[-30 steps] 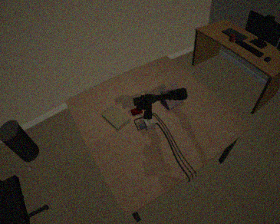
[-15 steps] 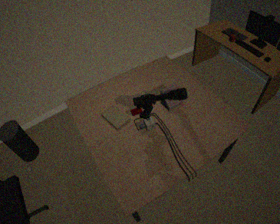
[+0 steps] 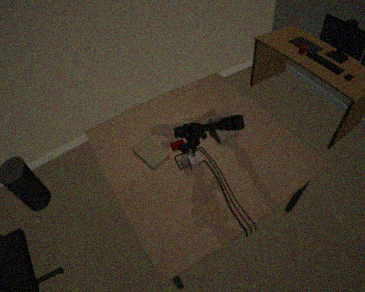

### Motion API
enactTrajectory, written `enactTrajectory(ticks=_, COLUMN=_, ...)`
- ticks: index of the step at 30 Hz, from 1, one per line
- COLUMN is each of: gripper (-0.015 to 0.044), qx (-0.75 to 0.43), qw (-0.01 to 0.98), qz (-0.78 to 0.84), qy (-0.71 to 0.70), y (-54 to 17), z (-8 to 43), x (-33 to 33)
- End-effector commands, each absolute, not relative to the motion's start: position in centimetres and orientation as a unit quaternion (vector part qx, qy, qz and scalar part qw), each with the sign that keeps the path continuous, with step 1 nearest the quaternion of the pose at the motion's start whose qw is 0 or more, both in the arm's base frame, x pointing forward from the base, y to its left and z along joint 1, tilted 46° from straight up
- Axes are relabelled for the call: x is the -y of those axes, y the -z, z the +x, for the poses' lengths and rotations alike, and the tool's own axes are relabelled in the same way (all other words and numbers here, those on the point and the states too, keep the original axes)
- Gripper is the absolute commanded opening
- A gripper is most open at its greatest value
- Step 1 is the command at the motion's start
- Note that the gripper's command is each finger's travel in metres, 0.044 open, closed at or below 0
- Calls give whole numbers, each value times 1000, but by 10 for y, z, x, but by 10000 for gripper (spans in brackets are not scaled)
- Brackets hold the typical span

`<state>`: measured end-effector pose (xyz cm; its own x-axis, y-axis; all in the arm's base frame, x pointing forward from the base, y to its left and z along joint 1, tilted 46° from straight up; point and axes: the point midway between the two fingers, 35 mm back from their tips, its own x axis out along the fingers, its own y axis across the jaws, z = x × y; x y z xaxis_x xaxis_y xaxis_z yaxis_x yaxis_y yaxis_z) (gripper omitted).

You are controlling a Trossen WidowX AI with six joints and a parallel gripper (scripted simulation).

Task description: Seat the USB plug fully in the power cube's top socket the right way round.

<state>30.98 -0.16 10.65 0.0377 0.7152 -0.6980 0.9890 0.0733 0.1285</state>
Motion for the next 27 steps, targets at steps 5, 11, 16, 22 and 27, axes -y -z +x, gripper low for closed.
enactTrajectory(ticks=5, gripper=0, qx=-636, qw=256, qz=674, qy=277, y=-106, z=310, x=2)
enactTrajectory(ticks=11, gripper=0, qx=-615, qw=208, qz=690, qy=321, y=-106, z=310, x=2)
enactTrajectory(ticks=16, gripper=0, qx=-614, qw=207, qz=690, qy=322, y=-106, z=310, x=2)
enactTrajectory(ticks=22, gripper=0, qx=-614, qw=207, qz=690, qy=322, y=-106, z=310, x=2)
enactTrajectory(ticks=27, gripper=0, qx=-614, qw=208, qz=690, qy=322, y=-106, z=310, x=1)
